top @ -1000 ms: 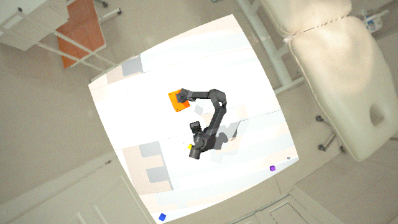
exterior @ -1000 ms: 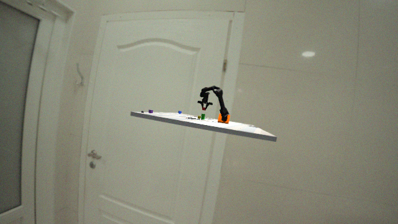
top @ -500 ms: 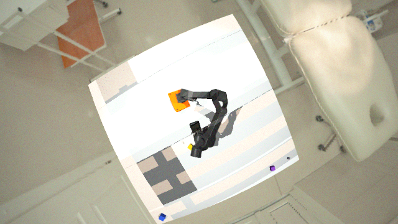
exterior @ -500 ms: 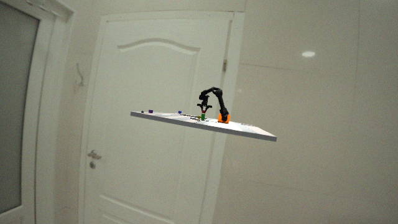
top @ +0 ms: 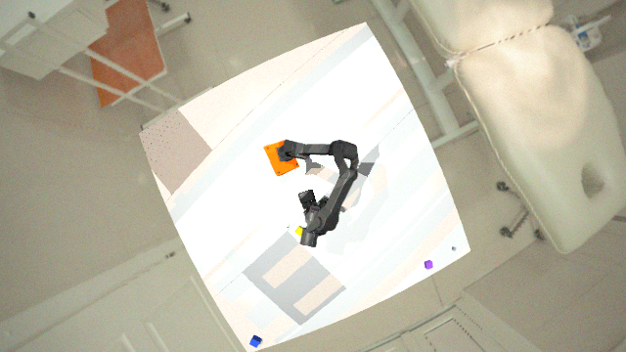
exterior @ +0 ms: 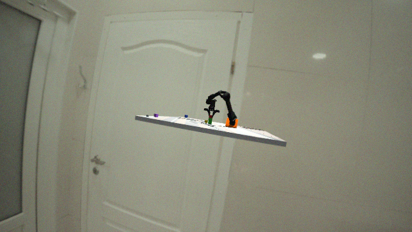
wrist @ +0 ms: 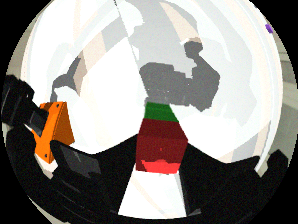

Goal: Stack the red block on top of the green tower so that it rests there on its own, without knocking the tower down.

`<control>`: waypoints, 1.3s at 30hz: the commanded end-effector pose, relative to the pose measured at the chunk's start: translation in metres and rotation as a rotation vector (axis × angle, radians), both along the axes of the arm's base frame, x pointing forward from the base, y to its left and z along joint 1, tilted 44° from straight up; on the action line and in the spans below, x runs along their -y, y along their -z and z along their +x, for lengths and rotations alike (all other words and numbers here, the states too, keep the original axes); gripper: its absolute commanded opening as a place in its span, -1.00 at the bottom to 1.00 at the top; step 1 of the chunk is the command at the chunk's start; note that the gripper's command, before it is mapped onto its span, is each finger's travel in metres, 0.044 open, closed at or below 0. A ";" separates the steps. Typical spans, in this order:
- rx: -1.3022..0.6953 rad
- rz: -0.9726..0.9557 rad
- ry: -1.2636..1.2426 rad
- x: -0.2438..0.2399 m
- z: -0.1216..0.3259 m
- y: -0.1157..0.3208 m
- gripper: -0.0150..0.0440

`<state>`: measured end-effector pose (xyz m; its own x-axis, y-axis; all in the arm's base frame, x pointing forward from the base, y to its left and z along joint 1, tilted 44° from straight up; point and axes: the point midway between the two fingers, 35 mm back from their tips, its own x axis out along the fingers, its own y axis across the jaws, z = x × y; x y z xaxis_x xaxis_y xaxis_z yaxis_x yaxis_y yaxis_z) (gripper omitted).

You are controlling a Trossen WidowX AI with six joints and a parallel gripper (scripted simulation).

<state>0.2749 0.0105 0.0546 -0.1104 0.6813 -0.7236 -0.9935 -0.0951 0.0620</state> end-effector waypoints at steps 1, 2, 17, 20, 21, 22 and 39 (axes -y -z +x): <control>0.000 0.003 0.005 0.000 0.000 0.000 -0.49; 0.000 0.003 0.005 0.000 0.000 0.000 -0.49; 0.000 0.002 0.005 0.002 0.001 -0.002 -0.49; -0.001 0.000 0.002 0.000 0.000 0.000 -0.22; -0.001 0.000 0.002 0.000 0.000 0.000 -0.14; -0.001 0.000 0.002 0.000 0.000 0.000 -0.05; -0.001 0.000 0.002 0.000 0.000 0.000 1.00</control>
<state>0.2749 0.0104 0.0546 -0.1098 0.6817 -0.7234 -0.9937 -0.0933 0.0629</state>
